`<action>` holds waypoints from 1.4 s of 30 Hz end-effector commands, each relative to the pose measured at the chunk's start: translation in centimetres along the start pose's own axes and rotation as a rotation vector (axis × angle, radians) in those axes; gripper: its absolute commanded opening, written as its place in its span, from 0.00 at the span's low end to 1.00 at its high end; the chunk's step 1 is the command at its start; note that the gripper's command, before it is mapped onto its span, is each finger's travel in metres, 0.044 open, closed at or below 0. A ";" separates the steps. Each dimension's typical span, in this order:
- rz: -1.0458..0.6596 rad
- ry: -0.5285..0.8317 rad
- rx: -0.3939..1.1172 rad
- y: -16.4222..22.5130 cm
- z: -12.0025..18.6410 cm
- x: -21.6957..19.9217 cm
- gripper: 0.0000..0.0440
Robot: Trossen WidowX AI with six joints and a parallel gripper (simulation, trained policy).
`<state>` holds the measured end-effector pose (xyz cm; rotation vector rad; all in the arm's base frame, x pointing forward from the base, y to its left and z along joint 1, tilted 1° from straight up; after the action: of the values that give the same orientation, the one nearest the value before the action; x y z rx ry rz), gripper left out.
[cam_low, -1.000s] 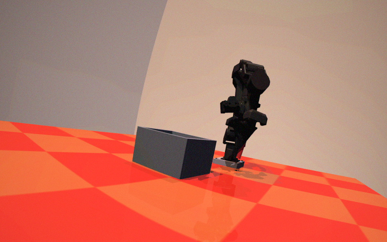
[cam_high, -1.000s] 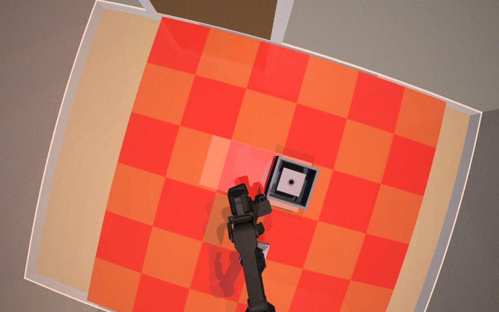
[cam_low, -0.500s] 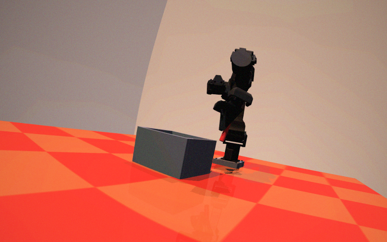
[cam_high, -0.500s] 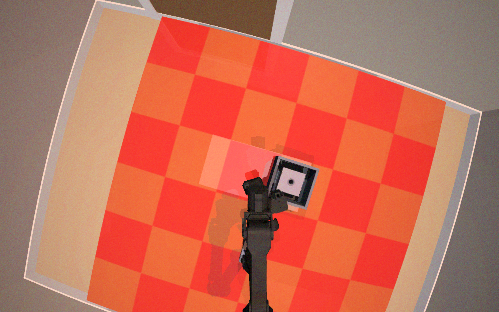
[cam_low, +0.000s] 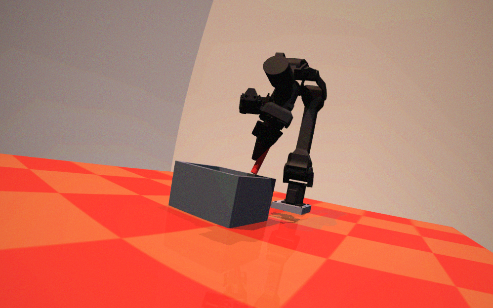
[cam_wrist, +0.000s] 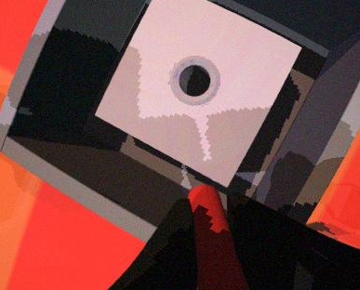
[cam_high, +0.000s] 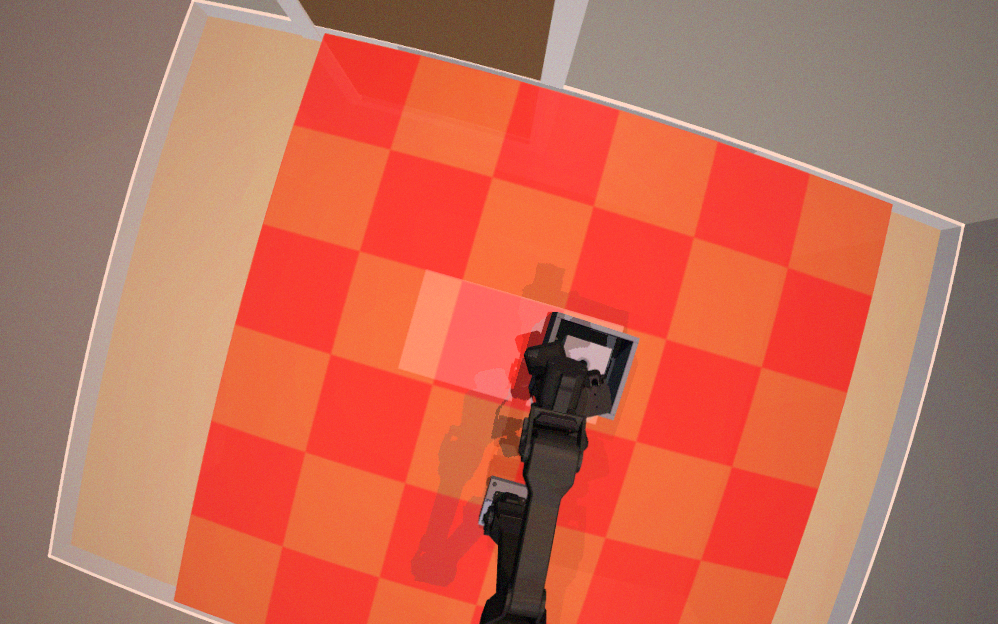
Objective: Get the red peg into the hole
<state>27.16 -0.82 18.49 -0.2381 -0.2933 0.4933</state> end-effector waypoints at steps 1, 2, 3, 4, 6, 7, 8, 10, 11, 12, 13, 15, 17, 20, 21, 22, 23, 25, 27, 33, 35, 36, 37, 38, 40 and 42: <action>-0.012 0.008 -0.005 -0.9 -0.7 0.0 0.00; -0.017 0.009 -0.006 -1.2 -0.8 0.1 0.00; -0.023 0.010 -0.007 -1.5 -1.0 0.1 0.00; -0.028 0.011 -0.007 -1.8 -1.2 0.1 0.00; -0.037 0.013 -0.007 -2.4 -1.6 0.1 0.00; -0.041 0.014 -0.006 -2.6 -1.9 0.1 0.00; -0.045 0.015 -0.005 -2.9 -2.1 0.1 0.01; -0.052 0.019 -0.002 -3.3 -2.5 0.0 0.01; -0.055 0.020 0.001 -3.5 -2.7 0.0 0.01; -0.058 0.022 0.003 -3.7 -2.9 0.0 0.01; -0.060 0.024 0.007 -3.8 -3.1 0.0 0.01; -0.064 0.029 0.014 -4.1 -3.6 0.0 0.02; -0.067 0.035 0.022 -4.3 -4.1 -0.1 0.02; -0.069 0.045 0.034 -4.4 -5.0 -0.1 0.01; -0.068 0.050 0.039 -4.5 -5.4 -0.1 0.01; -0.066 0.055 0.043 -4.5 -5.7 -0.1 0.01; -0.064 0.061 0.047 -4.5 -6.0 -0.2 0.02; -0.057 0.071 0.054 -4.6 -6.6 -0.2 0.07; -0.048 0.080 0.062 -4.7 -7.2 -0.2 0.17; -0.017 0.114 0.085 -5.0 -8.0 -0.3 0.33; -0.010 0.120 0.086 -5.2 -8.1 -0.2 0.33; -0.007 0.120 0.085 -5.4 -8.1 -0.1 0.33; -0.003 0.120 0.085 -5.6 -8.1 0.0 0.32; 0.001 0.120 0.086 -5.8 -8.1 0.2 0.32; 0.008 0.118 0.089 -6.2 -8.1 0.4 0.31; 0.016 0.118 0.094 -6.5 -8.1 0.6 0.31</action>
<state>32.91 -7.15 13.16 -0.1896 -0.1616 0.4960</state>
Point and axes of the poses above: the point midway between the two fingers, 35 mm back from their tips, its own z axis back along the fingers, its own x axis across the jaws, y = z × x, the point moved 3 cm from there along z, back along the fingers, and after that the axes turned 1 degree about -z, right-handed, at the moved point
